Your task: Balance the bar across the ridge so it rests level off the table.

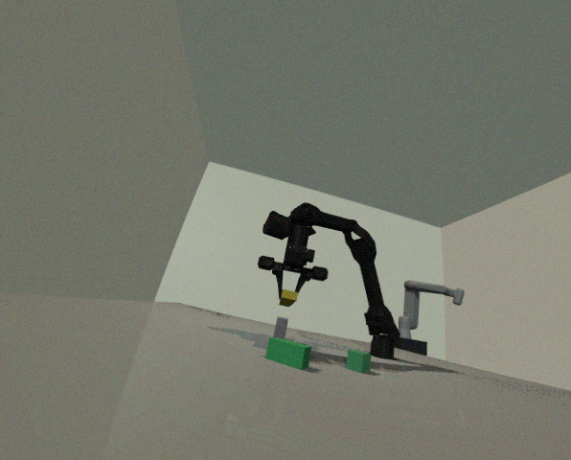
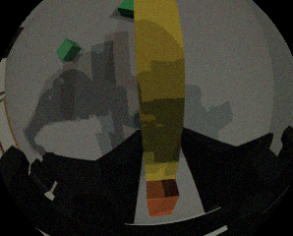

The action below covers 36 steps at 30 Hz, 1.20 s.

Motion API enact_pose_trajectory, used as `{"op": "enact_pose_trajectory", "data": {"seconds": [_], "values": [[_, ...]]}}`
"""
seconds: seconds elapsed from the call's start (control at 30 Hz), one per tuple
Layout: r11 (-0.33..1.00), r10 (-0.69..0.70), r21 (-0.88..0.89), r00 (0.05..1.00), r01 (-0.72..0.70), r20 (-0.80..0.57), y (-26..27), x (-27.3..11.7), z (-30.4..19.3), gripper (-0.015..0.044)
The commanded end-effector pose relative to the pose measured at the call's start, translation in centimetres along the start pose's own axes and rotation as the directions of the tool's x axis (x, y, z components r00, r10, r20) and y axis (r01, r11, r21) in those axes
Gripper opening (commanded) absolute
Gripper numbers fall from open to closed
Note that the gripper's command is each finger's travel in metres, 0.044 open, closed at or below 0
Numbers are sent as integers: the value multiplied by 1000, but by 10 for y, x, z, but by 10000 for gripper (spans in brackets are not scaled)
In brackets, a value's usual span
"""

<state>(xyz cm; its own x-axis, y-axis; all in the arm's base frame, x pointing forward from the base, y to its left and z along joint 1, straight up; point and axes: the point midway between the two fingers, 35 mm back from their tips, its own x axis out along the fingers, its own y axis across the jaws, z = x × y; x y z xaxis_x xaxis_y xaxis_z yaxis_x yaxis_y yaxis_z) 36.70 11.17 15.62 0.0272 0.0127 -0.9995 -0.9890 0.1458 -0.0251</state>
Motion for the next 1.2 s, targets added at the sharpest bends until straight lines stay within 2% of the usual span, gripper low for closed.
{"op": "enact_pose_trajectory", "data": {"seconds": [0.0, 0.53, 1.17], "values": [[1000, -5, 3, 1000, 5, -2, -1, 5, 0, 0], [1000, -5, 3, 1000, 5, -2, 0, 30, -1, 0], [1000, -5, 3, 1000, 5, -2, 0, 32, -1, 0]]}}
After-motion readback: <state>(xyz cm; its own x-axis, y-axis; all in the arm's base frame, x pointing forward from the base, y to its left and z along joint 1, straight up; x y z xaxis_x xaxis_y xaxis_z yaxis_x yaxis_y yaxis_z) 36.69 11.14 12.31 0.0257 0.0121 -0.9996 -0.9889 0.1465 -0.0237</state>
